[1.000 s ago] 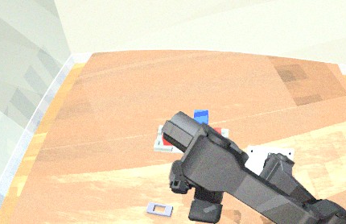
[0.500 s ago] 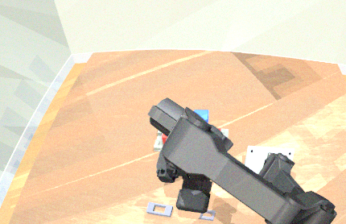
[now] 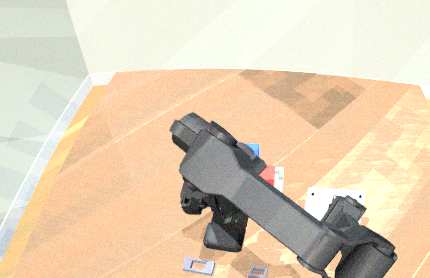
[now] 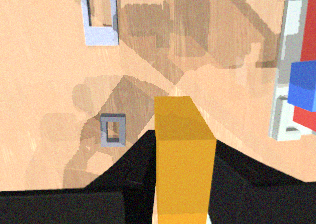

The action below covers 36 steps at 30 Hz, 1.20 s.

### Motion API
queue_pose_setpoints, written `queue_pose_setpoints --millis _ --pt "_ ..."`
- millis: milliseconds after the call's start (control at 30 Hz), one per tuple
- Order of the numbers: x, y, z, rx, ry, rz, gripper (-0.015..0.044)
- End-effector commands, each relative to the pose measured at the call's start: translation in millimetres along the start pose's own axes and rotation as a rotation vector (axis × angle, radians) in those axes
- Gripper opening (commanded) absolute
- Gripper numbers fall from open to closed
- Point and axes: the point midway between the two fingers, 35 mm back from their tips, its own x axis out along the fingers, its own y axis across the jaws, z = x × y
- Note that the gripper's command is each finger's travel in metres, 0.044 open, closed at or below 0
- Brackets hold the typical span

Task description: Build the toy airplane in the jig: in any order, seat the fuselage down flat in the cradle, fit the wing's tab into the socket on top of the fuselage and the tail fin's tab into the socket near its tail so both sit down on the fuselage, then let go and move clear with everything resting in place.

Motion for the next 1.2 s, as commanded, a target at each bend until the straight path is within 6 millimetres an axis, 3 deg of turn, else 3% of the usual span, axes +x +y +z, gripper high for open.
queue_pose_setpoints --millis 0,1167 --pt "1 -8 8 -0.01 0.004 -0.006 0.0" --pt "21 -89 65 -0.047 0.036 0.016 0.0"
